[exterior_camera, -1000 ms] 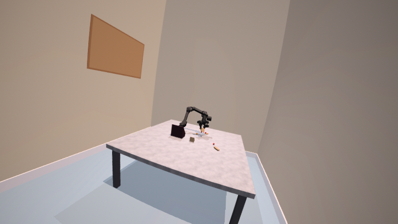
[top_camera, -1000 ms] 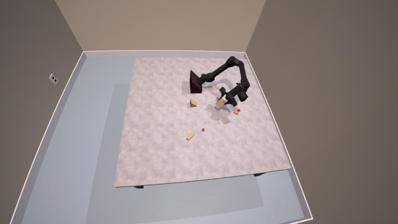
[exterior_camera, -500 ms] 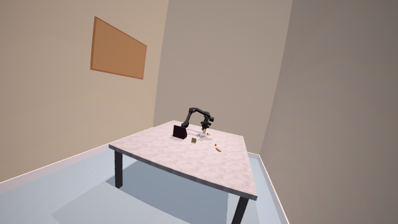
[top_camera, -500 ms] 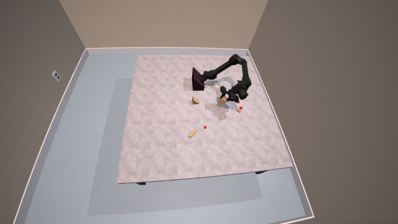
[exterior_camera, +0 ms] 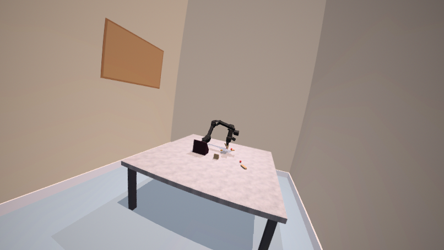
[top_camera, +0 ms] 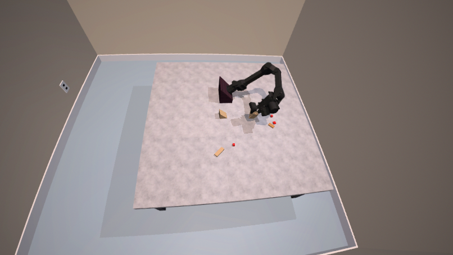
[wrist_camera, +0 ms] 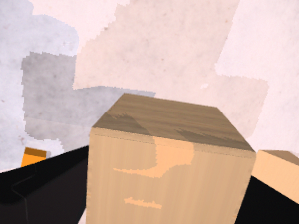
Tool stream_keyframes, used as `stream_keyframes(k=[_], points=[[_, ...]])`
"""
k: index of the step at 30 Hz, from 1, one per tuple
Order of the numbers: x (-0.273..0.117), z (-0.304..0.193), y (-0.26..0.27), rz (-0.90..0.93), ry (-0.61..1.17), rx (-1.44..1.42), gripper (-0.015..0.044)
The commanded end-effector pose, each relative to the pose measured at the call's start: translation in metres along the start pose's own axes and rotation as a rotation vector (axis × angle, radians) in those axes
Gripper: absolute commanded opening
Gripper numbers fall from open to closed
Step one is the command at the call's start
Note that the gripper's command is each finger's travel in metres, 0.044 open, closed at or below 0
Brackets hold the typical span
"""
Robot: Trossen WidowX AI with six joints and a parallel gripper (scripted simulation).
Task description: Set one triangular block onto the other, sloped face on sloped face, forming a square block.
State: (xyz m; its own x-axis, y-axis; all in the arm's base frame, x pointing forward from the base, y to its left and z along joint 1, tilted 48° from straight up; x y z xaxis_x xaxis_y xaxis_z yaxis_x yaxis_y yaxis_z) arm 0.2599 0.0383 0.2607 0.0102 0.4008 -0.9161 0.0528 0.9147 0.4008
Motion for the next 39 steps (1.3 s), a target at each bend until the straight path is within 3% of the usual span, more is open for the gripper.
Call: stream_keyframes(k=[1, 20, 39], points=[[-0.001, 0.001, -0.004, 0.029, 0.007, -0.094, 0.0], [-0.001, 0.007, -0.022, 0.188, -0.014, -0.636, 0.0], [-0.004, 0.013, -0.041, 0.324, -0.165, -1.162, 0.0]])
Point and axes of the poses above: the point midway between the two fingers, 35 mm back from their tips, its own x axis out along the fingers, its own y axis across the jaws, z = x × y, the point moved 10 cm from there along -x, back along the fingers, and after that the axes turned 15 degrees about x, right-handed, at the moved point
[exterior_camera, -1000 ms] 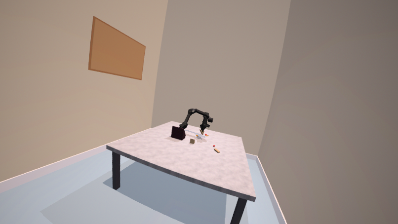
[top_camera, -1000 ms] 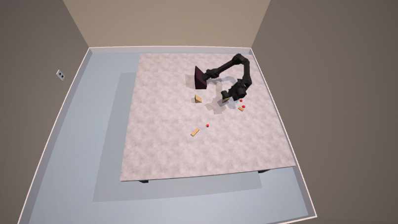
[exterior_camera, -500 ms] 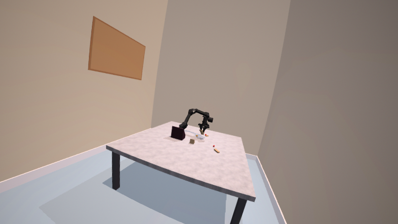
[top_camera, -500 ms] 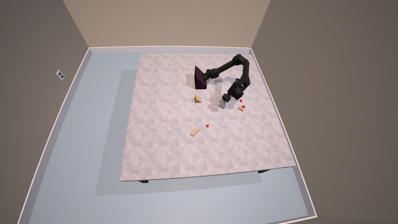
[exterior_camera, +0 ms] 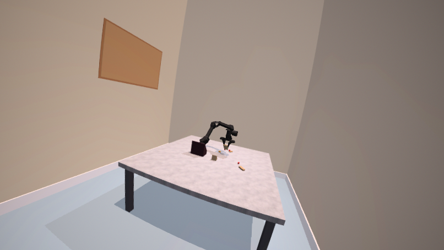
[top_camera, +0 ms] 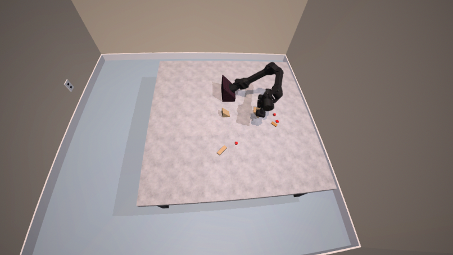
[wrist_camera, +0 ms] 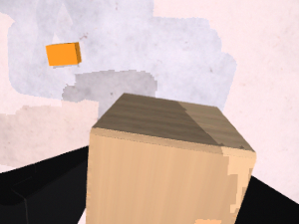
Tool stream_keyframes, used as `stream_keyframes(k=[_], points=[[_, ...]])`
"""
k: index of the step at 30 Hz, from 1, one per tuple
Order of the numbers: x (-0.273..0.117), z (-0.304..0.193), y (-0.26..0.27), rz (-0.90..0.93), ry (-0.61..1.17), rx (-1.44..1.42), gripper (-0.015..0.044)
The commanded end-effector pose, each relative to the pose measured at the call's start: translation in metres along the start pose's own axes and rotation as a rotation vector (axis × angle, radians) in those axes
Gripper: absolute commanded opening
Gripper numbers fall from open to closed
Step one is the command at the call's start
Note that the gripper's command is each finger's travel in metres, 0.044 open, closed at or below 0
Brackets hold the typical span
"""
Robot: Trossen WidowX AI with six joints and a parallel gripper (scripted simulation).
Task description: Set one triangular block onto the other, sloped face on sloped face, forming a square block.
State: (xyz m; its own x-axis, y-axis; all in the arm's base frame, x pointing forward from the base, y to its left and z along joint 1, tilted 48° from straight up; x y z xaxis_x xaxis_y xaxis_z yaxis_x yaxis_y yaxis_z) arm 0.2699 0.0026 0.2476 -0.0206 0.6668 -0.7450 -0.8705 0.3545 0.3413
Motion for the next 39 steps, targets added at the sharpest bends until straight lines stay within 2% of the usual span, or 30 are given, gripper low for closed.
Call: stream_keyframes(k=[1, 11, 17, 39], points=[[-0.003, -0.003, -0.003, 0.006, -0.034, -0.093, 0.0], [-0.007, -0.01, -0.008, 0.011, -0.116, -0.359, 0.0], [-0.009, -0.015, -0.012, 0.007, -0.113, -0.362, 0.0], [-0.029, -0.109, -0.044, -0.01, -0.071, -0.346, 0.0]])
Point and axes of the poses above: the point midway between the two fingers, 35 mm back from their tips, its own x axis out along the fingers, its own y axis across the jaws, z = x × y, the point moved 10 cm from there along -x, back along the fingers, and after that the axes turned 15 degrees about x, right-handed, at the moved point
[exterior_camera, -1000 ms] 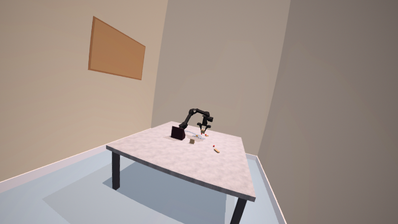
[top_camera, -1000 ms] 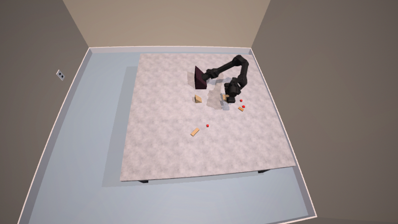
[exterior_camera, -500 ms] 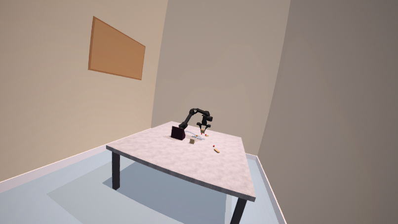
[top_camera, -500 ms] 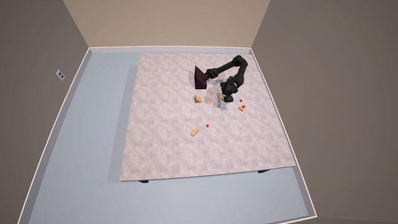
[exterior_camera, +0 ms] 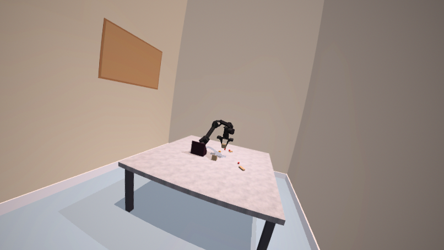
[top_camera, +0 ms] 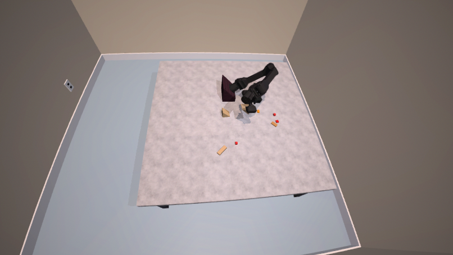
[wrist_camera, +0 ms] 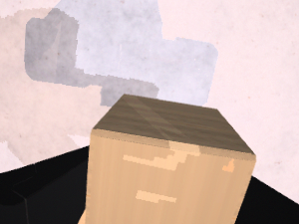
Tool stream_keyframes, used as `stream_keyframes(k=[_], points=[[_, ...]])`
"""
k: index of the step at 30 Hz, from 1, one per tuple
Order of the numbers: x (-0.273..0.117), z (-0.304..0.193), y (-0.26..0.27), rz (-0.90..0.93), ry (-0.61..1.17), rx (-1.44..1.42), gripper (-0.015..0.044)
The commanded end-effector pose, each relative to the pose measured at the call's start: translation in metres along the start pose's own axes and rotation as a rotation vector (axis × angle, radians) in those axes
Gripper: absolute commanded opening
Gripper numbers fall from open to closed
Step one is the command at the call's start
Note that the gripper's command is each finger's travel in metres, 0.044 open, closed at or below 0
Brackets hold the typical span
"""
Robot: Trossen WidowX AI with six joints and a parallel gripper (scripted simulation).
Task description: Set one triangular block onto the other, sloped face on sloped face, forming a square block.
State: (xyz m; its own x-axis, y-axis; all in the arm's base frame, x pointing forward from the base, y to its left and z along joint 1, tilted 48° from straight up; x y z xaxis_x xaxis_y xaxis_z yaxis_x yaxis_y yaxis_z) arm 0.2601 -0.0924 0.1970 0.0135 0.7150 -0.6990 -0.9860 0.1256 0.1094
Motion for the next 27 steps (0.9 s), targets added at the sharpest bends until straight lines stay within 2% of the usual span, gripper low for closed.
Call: stream_keyframes(k=[1, 20, 27], points=[[-0.005, -0.017, 0.004, 0.001, 0.003, 0.001, 0.0], [-0.023, -0.092, 0.034, 0.015, -0.037, -0.012, 0.0], [0.001, -0.099, 0.031, 0.014, -0.035, -0.012, 0.0]])
Point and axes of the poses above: the point midway between the two fingers, 35 mm back from their tips, its own x axis out along the fingers, its own y axis across the jaws, z = x × y, the point moved 10 cm from there along -x, back along the fingers, and after that the axes turned 15 degrees about x, right-handed, at the moved point
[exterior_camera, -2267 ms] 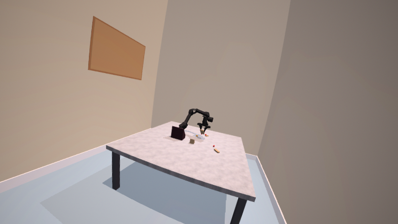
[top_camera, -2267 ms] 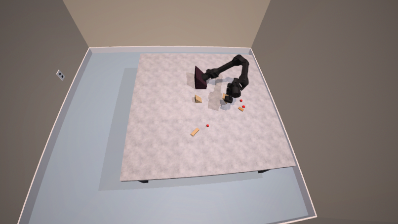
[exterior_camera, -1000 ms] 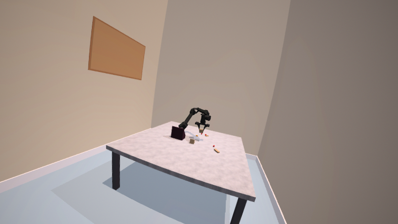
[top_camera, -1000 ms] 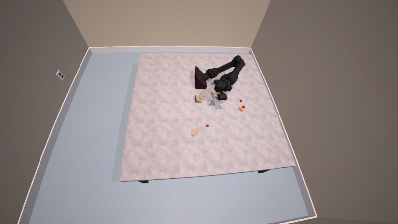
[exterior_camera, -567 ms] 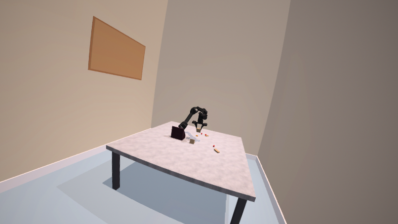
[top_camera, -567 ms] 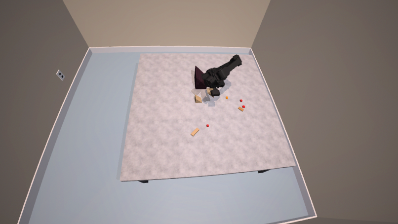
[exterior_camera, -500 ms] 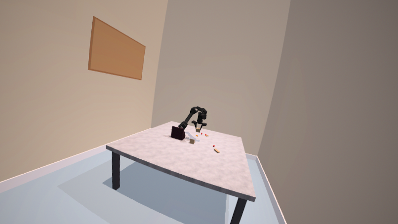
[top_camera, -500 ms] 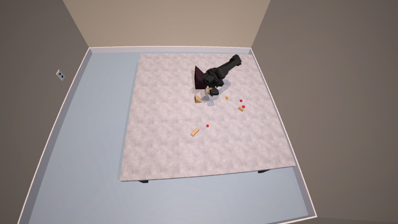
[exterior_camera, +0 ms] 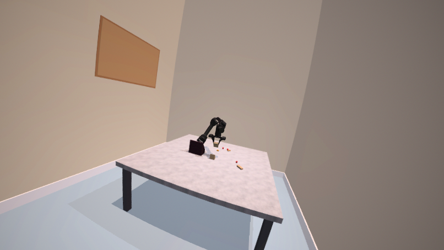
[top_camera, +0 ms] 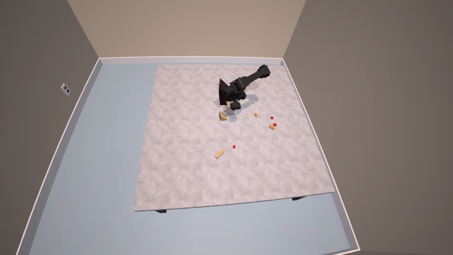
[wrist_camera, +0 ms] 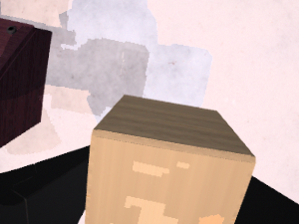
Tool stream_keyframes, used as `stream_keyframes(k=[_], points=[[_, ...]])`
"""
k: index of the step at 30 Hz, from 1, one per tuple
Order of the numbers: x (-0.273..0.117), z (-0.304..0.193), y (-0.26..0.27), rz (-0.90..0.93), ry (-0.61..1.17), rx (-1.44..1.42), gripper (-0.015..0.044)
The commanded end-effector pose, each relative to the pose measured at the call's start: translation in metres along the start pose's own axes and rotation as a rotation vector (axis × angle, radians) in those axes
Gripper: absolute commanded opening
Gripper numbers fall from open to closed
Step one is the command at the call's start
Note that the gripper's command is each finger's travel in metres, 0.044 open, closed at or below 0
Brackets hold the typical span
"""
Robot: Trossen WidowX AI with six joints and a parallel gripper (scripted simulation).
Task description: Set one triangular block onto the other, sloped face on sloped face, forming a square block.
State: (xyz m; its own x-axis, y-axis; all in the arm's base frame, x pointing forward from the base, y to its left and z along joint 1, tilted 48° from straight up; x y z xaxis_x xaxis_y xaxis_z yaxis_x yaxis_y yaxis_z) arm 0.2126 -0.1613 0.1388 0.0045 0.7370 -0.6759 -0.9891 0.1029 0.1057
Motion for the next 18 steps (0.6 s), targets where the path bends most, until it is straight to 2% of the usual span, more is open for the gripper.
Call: stream_keyframes(k=[1, 10, 18], points=[[0.015, -0.005, -0.002, 0.0, -0.005, 0.006, 0.0], [0.054, -0.015, -0.002, 0.0, -0.007, 0.005, 0.0], [0.073, -0.023, -0.003, -0.001, -0.007, 0.004, 0.0]])
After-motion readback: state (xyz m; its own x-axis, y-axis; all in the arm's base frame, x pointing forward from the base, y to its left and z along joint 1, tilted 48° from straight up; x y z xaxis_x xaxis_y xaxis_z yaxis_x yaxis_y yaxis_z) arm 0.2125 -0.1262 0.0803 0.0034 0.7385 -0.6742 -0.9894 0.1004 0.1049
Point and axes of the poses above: the point midway between the two fingers, 35 mm back from their tips, its own x axis out along the fingers, its own y axis across the jaws, z = x × y, the point moved 10 cm from there along -x, back along the fingers, and after that the axes turned 15 degrees about x, right-handed, at the moved point
